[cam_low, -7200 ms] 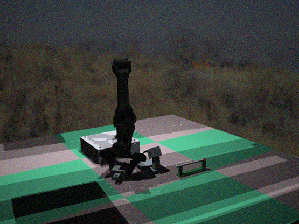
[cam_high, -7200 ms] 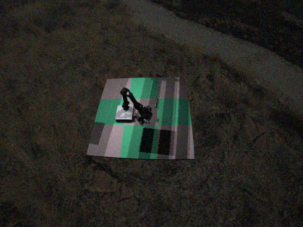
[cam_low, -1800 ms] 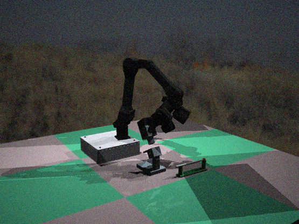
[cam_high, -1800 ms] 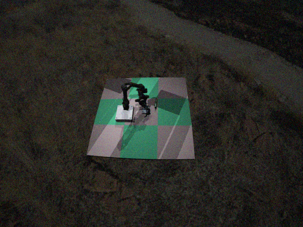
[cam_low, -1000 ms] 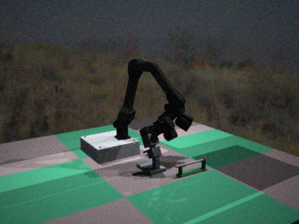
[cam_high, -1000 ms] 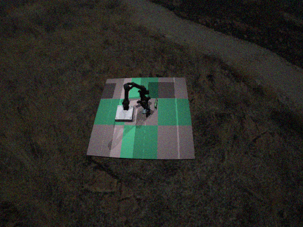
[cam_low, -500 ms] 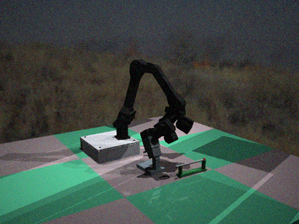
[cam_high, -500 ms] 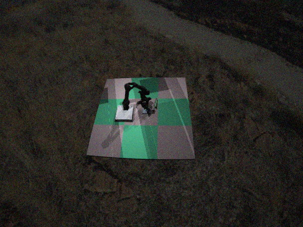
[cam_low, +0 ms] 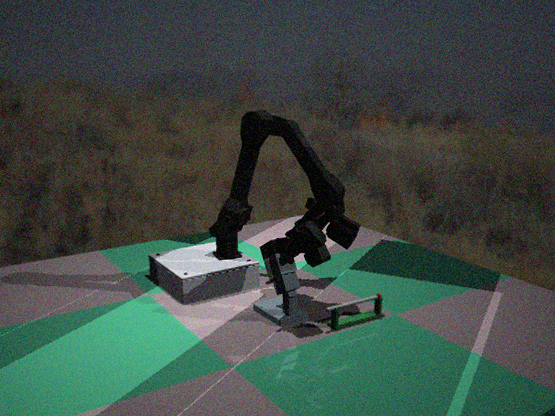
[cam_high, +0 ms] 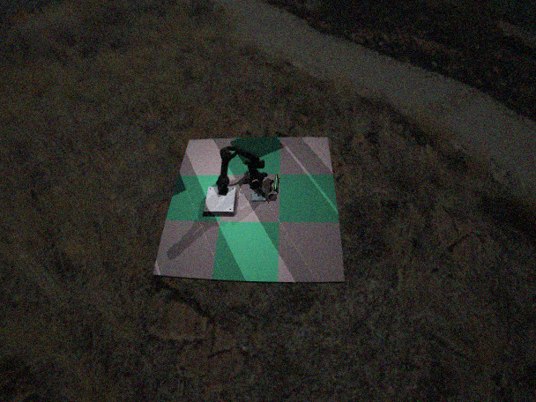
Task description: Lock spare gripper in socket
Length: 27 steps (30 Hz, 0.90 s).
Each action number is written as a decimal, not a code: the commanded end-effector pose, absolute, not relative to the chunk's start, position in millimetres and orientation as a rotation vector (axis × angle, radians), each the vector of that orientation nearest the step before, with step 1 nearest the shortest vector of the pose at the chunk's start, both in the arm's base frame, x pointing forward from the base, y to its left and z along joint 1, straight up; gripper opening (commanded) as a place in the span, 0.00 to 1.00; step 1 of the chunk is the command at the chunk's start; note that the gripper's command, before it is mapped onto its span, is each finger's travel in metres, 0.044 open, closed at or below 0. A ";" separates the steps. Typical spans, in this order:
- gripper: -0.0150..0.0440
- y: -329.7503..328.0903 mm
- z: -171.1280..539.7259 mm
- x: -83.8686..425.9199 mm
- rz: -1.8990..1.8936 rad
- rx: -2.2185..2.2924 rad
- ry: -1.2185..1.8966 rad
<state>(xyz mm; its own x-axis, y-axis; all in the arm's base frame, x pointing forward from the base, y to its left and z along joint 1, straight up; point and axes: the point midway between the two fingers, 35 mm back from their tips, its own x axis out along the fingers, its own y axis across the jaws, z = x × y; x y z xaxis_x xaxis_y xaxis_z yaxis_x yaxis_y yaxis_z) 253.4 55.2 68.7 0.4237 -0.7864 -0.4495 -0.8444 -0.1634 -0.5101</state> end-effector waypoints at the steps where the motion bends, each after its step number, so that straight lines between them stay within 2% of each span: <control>1: 0.74 55.3 68.7 253.5 0.102 -1.959 1.377; 7: 1.00 55.3 68.7 253.5 0.102 -1.959 1.377; 27: 1.00 48.8 107.9 231.5 0.099 -1.992 1.385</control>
<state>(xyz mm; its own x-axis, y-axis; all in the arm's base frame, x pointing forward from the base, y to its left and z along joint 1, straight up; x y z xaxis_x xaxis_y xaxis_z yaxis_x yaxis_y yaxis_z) 234.9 49.2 102.1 0.4259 -0.7964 -0.4295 -0.8491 -0.1878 -0.4937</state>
